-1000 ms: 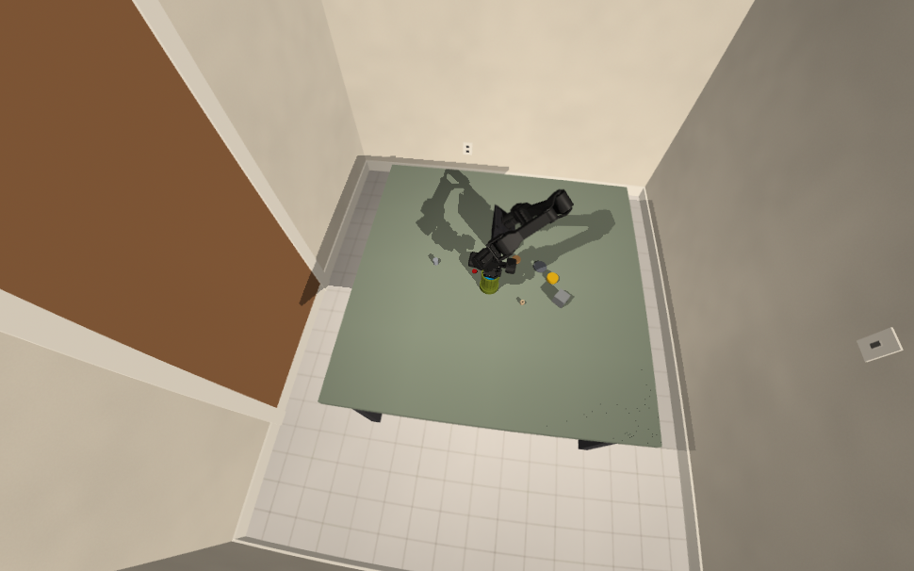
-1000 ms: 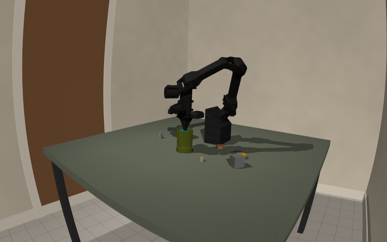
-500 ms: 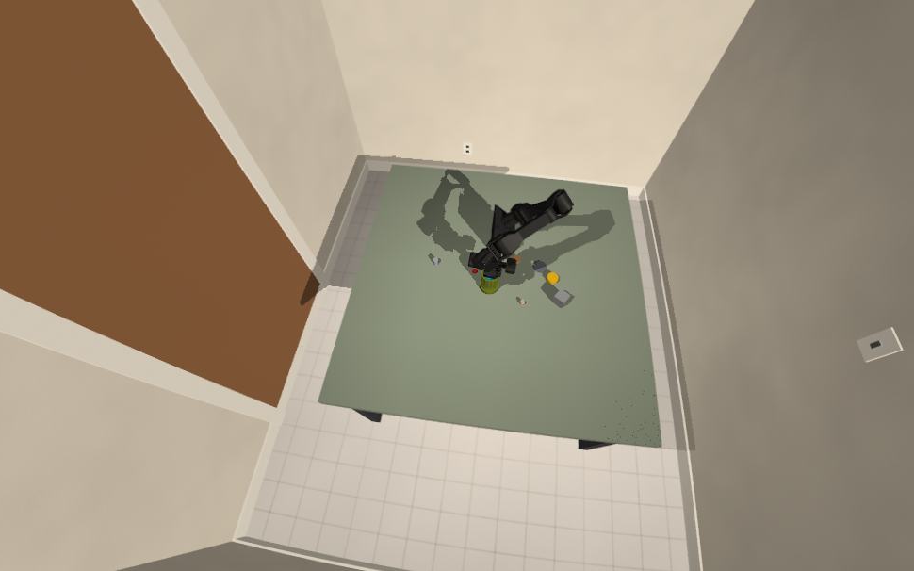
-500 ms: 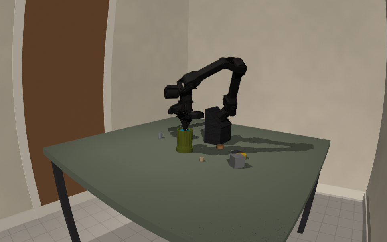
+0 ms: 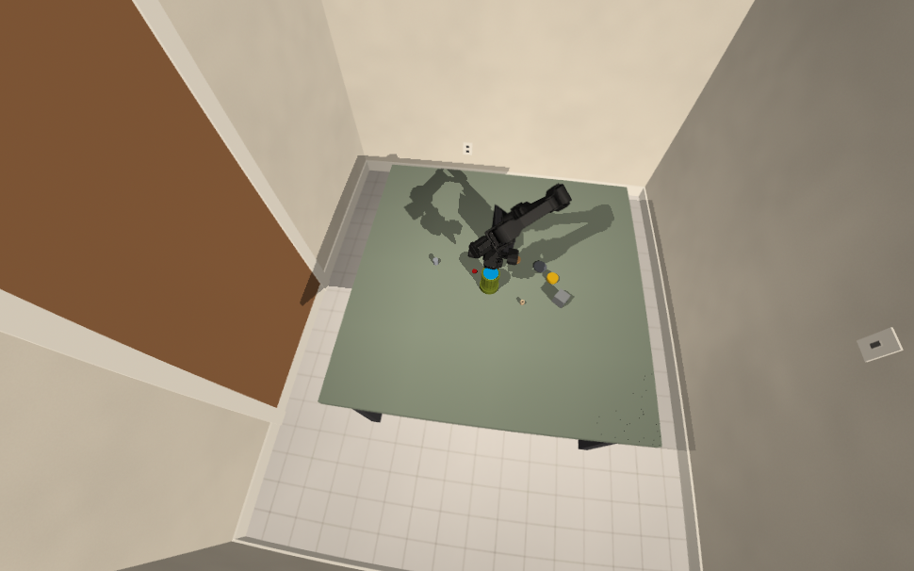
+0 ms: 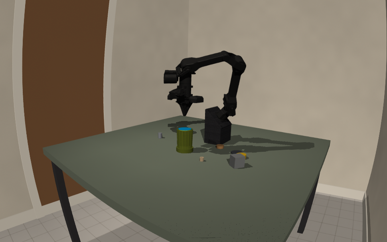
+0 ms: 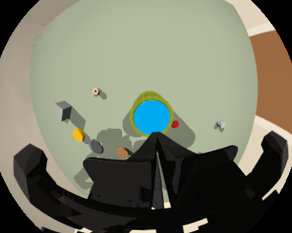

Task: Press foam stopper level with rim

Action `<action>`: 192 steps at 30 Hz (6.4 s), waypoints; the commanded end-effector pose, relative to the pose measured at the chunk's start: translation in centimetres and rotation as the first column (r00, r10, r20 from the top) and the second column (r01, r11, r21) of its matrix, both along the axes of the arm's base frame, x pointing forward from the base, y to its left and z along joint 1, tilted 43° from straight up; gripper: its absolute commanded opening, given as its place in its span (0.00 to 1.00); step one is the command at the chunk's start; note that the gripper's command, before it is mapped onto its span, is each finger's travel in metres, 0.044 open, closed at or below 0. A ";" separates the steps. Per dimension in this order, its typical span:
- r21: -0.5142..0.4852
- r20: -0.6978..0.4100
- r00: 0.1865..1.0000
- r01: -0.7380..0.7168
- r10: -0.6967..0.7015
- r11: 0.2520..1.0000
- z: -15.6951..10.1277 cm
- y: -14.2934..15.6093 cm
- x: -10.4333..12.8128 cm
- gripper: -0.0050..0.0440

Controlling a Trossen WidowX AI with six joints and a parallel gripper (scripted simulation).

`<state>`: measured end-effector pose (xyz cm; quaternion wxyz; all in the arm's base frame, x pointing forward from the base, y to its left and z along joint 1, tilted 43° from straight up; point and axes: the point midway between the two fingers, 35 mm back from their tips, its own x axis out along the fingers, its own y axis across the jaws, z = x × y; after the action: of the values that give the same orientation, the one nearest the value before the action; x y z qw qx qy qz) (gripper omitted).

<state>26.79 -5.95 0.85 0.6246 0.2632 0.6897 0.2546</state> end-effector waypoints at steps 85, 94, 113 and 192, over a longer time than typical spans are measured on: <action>-0.002 -0.004 1.000 -0.013 0.013 1.000 4.2 -3.7 0.4 0.10; -0.001 -0.003 1.000 -0.003 0.003 1.000 2.5 -2.3 0.5 0.10; -0.002 -0.004 1.000 -0.013 0.013 1.000 -3.7 3.7 -0.6 0.10; -0.002 -0.004 1.000 -0.013 0.013 1.000 -4.7 4.7 -1.1 0.10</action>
<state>25.91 -1.43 -3.81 0.6244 0.2564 0.6914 0.2574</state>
